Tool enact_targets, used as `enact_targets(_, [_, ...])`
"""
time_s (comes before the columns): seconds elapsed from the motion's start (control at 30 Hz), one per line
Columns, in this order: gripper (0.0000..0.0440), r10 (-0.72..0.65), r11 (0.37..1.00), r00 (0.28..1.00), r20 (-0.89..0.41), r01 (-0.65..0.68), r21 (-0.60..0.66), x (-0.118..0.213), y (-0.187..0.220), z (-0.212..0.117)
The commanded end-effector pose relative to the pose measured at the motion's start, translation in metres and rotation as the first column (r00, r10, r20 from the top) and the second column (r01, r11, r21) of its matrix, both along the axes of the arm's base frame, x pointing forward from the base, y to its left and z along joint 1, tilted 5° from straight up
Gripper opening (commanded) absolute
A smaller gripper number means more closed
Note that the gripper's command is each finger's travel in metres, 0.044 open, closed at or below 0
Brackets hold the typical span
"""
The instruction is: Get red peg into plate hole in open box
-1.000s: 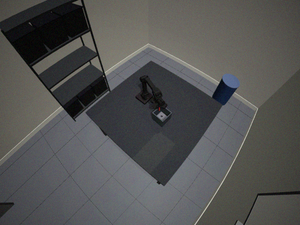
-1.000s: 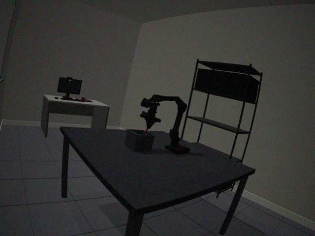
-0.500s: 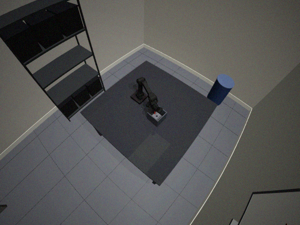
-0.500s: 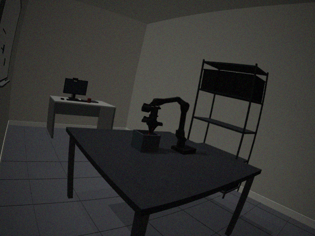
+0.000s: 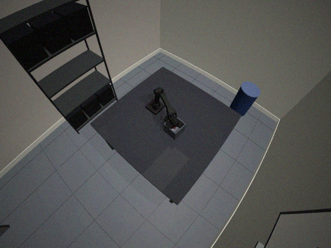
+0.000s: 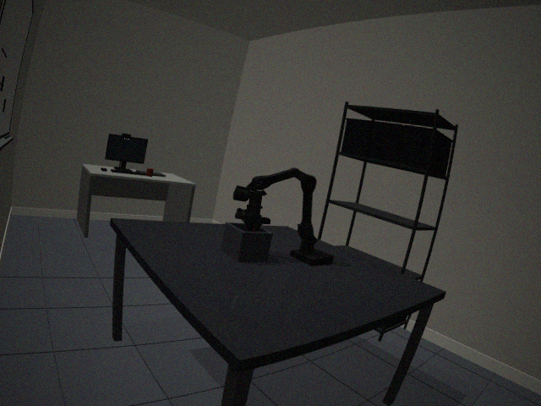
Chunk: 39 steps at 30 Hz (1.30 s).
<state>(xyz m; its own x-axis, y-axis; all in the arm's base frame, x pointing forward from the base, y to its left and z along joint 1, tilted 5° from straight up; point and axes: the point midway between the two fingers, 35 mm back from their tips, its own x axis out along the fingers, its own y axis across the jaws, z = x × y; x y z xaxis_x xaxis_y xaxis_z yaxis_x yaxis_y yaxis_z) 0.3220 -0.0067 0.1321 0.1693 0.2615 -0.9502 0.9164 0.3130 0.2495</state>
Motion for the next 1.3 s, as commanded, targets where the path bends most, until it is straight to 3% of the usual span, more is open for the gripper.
enact_targets(0.0, [0.0000, 0.035, 0.999, 0.999, -0.006, -0.035, 0.008, 0.004, 0.004, -0.013])
enact_targets(0.17, [0.0002, 0.064, 0.998, 0.998, -0.008, -0.064, 0.002, 0.008, 0.005, -0.026])
enact_targets(0.43, [0.0170, 0.101, 0.995, 0.994, -0.036, -0.101, -0.009, 0.007, 0.005, -0.041])
enact_targets(0.73, [0.0168, 0.106, 0.994, 0.993, -0.058, -0.104, 0.037, 0.013, 0.001, -0.031])
enact_targets(1.27, [0.0159, 0.121, 0.983, 0.992, 0.028, -0.123, 0.137, 0.038, -0.002, 0.003])
